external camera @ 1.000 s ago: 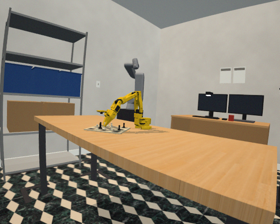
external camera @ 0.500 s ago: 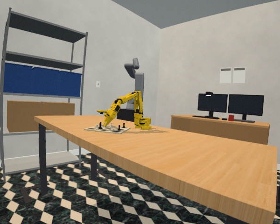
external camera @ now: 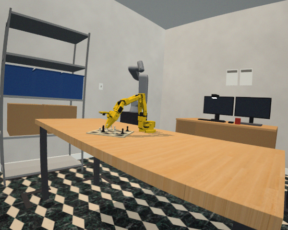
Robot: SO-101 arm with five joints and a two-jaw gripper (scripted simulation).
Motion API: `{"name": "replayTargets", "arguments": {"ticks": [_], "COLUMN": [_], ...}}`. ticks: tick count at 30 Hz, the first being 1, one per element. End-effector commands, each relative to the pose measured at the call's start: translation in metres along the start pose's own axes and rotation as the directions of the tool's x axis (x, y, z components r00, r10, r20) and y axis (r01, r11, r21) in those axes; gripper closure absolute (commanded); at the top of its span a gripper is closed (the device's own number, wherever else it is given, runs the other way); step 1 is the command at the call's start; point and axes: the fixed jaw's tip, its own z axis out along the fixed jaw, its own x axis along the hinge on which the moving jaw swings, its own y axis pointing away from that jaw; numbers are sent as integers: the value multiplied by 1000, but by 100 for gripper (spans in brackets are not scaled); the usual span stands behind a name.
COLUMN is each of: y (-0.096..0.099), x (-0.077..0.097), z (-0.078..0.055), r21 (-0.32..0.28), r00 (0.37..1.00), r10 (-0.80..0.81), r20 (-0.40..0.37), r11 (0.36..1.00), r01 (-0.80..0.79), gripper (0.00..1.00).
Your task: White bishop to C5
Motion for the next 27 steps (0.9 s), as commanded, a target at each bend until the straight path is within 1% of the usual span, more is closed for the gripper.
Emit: {"name": "replayTargets", "arguments": {"ticks": [1, 16, 27], "y": [2, 2, 2], "x": [-1, 3, 5], "z": [0, 6, 8], "r21": [-5, -5, -5], "r00": [1000, 1000, 1000], "r10": [-1, -1, -1], "r20": [-1, -1, -1], "r11": [1000, 1000, 1000], "r01": [1, 1, 1], "gripper": [100, 100, 100]}}
